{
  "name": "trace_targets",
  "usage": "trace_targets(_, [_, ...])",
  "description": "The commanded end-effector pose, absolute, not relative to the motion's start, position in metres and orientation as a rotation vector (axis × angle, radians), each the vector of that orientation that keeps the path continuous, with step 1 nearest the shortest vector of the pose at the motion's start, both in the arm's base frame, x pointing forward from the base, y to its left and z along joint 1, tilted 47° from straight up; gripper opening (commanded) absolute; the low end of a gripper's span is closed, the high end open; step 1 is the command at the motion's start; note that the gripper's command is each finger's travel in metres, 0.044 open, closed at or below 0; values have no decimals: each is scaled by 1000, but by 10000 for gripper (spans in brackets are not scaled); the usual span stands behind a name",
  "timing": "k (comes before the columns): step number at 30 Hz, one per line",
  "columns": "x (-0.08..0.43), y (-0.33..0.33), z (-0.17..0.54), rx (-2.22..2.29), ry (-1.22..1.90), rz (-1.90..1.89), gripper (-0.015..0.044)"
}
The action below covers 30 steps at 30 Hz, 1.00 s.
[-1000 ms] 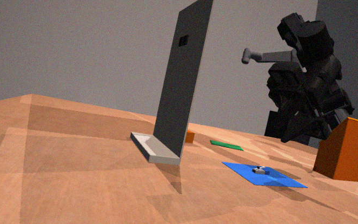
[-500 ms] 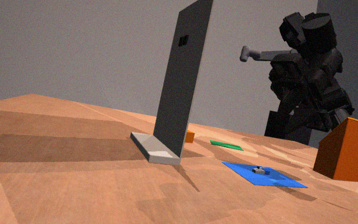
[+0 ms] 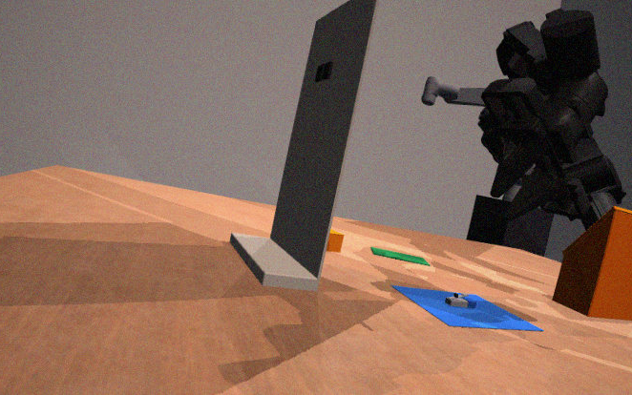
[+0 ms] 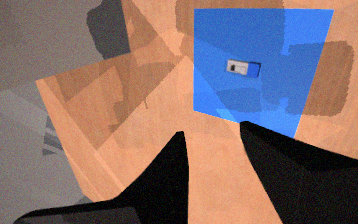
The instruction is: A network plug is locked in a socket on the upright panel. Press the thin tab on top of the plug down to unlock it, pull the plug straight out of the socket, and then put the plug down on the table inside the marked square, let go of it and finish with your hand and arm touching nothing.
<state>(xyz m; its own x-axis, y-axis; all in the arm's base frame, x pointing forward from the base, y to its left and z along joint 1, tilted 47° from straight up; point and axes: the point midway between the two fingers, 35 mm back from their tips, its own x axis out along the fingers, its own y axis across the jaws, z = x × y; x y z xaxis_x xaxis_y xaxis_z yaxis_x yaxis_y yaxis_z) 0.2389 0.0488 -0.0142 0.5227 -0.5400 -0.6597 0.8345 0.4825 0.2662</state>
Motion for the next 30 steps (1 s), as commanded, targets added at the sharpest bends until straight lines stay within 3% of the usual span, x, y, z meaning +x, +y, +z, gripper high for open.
trace_targets(1, [241,53,-8,626,528,-885,156])
trace_targets(30, [246,105,37,624,537,-885,156])
